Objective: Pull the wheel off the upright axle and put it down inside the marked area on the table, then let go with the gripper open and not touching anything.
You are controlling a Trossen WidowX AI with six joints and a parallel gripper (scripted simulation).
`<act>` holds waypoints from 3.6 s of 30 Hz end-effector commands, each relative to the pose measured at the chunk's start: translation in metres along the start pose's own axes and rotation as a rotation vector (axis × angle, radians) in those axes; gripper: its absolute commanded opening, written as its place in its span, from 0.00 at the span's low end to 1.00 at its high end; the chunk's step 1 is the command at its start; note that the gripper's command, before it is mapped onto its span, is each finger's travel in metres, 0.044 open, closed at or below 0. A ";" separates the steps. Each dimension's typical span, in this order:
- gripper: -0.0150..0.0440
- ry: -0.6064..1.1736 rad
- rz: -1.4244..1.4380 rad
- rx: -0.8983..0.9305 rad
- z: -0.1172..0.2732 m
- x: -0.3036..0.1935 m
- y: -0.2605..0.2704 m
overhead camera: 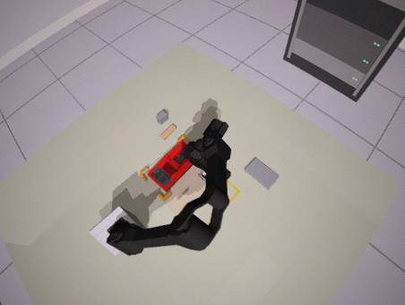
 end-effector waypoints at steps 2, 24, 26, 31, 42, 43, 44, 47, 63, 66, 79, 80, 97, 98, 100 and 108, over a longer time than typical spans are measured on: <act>0.25 -0.001 -0.003 0.002 0.003 0.000 0.000; 0.25 -0.002 -0.002 0.002 0.010 0.000 0.001; 0.25 -0.002 -0.002 0.002 0.010 0.000 0.001; 0.25 -0.002 -0.002 0.002 0.012 0.000 0.001; 0.25 -0.003 -0.002 0.002 0.016 0.000 0.001; 0.25 -0.003 -0.002 0.002 0.016 0.000 0.001; 0.25 -0.003 -0.001 0.002 0.016 0.000 0.001; 0.25 -0.003 -0.001 0.002 0.017 0.000 0.001; 0.25 -0.004 -0.001 0.002 0.023 0.000 0.001; 0.25 -0.004 0.000 0.002 0.024 0.000 0.001; 0.25 -0.005 0.000 0.001 0.028 0.000 0.001; 0.25 -0.005 0.000 0.001 0.028 0.000 0.001; 0.25 -0.006 0.001 0.002 0.048 0.000 0.001; 0.25 -0.006 0.001 0.003 0.054 0.000 0.001; 0.25 -0.005 0.001 0.002 0.064 -0.001 0.000; 0.25 -0.005 0.007 0.001 0.063 -0.008 -0.018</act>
Point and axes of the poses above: the point midway between the two fingers, 35 mm back from their tips, its own z axis back along the fingers, its own y axis across the jaws, x = y × z, the point moved 3 cm from there along z, back along the fingers, and after that the axes turned 4 degrees about -z, right-handed, at the moved point
